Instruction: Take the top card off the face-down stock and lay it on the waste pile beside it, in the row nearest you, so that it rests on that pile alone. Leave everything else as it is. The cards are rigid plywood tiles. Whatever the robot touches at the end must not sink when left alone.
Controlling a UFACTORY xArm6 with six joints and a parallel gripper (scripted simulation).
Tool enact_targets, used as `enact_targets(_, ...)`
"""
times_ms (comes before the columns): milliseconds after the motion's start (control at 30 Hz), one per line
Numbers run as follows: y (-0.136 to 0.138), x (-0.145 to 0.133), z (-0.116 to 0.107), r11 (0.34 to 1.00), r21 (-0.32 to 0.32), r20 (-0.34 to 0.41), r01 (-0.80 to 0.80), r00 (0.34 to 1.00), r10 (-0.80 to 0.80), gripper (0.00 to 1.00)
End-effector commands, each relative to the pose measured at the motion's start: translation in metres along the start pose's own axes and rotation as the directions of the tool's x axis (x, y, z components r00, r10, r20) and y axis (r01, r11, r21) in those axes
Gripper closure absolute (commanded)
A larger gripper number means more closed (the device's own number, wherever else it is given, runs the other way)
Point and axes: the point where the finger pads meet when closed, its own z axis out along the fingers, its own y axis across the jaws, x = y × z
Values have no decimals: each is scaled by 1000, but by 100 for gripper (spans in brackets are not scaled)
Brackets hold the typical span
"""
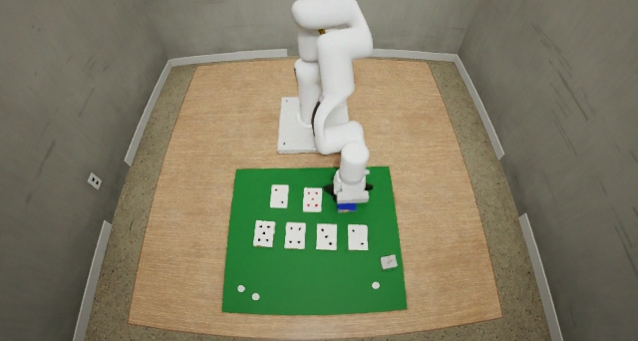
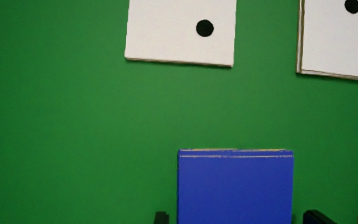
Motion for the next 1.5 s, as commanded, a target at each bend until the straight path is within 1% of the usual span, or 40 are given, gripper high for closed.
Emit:
enact_targets(0, 0, 2, -1, 1000, 1, -4, 0, 1000, 0, 13)
enact_targets(1267, -1, 2, 2, 1000, 1, -4, 0, 1000, 0, 13)
enact_targets(1300, -1, 2, 2, 1000, 1, -4, 0, 1000, 0, 25)
enact_targets(1467, -1, 2, 2, 1000, 1, -4, 0, 1000, 0, 25)
